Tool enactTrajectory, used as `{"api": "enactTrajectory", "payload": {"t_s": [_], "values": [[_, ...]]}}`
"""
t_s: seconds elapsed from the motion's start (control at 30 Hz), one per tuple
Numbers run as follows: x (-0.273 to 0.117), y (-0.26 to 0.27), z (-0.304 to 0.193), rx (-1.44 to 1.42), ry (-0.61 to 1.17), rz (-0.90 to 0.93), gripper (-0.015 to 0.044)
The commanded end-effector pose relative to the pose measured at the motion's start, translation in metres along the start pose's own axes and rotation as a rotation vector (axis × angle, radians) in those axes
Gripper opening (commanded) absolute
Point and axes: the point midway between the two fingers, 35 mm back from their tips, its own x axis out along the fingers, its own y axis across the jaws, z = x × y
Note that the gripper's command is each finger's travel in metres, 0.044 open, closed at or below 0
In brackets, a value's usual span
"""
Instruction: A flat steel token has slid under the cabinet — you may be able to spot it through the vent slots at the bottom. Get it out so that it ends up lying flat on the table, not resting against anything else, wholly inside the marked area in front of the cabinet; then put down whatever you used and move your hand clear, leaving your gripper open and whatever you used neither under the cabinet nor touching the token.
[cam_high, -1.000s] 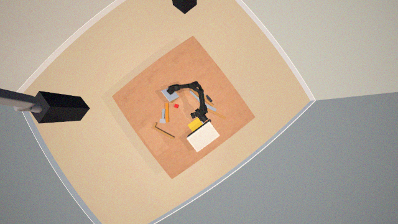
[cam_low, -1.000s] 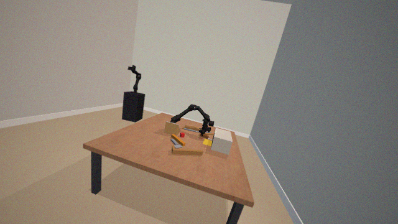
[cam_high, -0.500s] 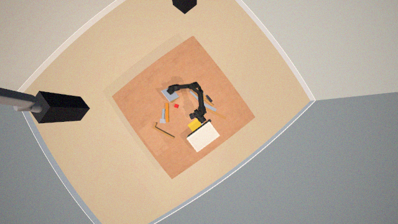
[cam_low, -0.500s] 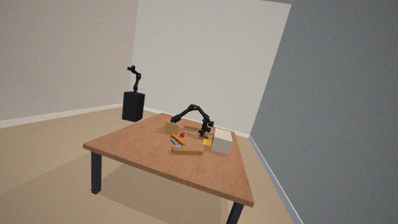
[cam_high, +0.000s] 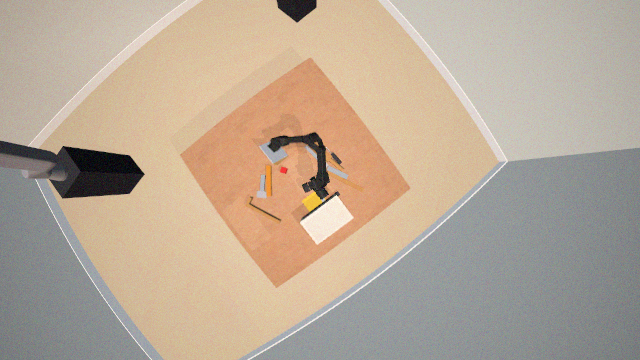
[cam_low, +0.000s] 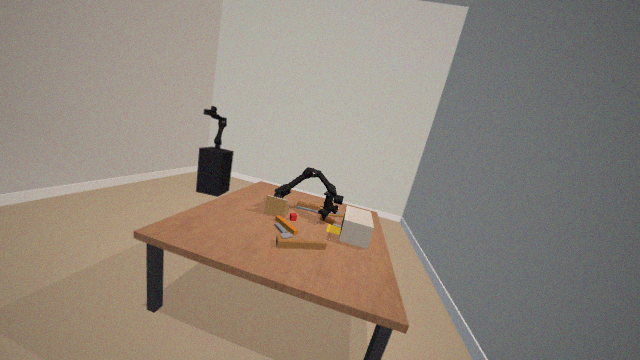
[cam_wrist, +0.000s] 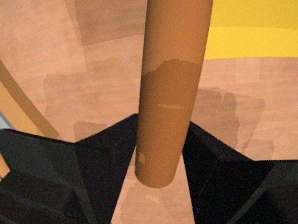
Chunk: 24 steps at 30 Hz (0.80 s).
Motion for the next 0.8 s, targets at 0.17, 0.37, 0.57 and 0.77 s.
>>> {"api": "enactTrajectory", "payload": {"t_s": [0.17,0.37,0.57,0.77], "values": [[0.001,-0.014,0.000,0.003,0.000,-0.010,0.0000],[0.001,-0.021,-0.001,0.003,0.000,-0.010,0.0000],[0.001,-0.025,-0.001,0.003,0.000,-0.010,0.0000],[0.001,-0.024,-0.002,0.004,0.000,-0.010,0.0000]]}}
